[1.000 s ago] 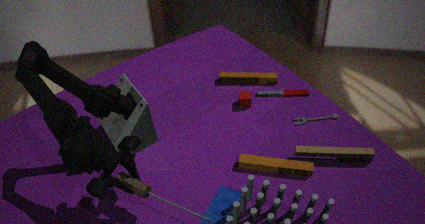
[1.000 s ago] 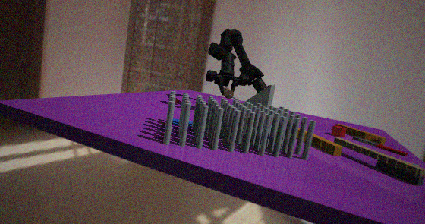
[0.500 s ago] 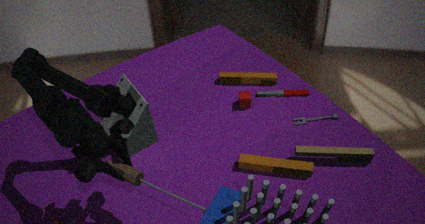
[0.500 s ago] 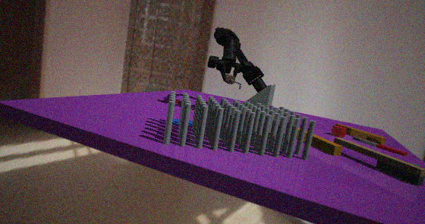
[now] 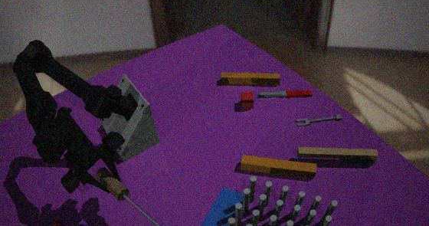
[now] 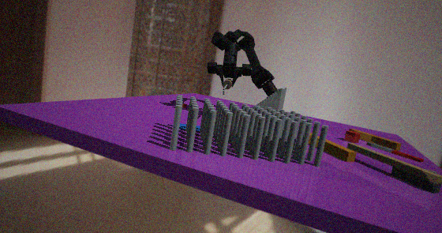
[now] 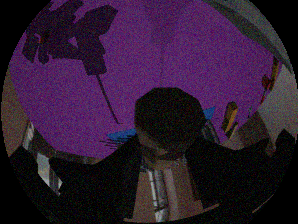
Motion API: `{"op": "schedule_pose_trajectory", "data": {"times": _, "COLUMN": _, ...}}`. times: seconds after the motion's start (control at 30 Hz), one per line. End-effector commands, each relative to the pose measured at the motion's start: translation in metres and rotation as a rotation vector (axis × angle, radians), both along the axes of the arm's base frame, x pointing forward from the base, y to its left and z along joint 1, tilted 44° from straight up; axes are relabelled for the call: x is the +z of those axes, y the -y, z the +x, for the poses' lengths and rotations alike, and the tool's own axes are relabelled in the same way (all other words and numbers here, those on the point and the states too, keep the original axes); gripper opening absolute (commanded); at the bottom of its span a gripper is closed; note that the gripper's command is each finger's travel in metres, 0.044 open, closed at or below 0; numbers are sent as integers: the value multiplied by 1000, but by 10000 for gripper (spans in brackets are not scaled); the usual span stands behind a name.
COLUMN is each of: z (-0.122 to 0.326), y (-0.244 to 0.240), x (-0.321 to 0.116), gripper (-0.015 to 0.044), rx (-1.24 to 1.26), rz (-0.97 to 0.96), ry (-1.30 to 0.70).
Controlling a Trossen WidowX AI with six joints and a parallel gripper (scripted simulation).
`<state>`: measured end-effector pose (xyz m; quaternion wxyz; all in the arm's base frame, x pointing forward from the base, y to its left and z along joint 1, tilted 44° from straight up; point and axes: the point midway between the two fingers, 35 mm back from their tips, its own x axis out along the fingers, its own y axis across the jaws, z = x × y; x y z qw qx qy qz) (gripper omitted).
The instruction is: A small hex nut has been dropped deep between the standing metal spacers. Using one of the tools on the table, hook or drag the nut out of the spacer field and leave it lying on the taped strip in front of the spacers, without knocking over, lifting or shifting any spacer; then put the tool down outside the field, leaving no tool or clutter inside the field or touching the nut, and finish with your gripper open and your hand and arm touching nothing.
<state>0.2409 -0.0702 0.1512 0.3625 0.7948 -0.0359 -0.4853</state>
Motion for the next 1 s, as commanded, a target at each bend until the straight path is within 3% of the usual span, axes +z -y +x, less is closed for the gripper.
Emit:
{"op": "schedule_pose_trajectory", "data": {"times": 0.0, "z": 1, "y": 11, "x": 14, "gripper": 0, "rx": -57, "rz": 30, "ry": 66}}
{"op": "schedule_pose_trajectory", "data": {"times": 0.97, "z": -46, "y": 103, "x": 96, "gripper": 0, "rx": -490, "rz": 88, "ry": 453}}
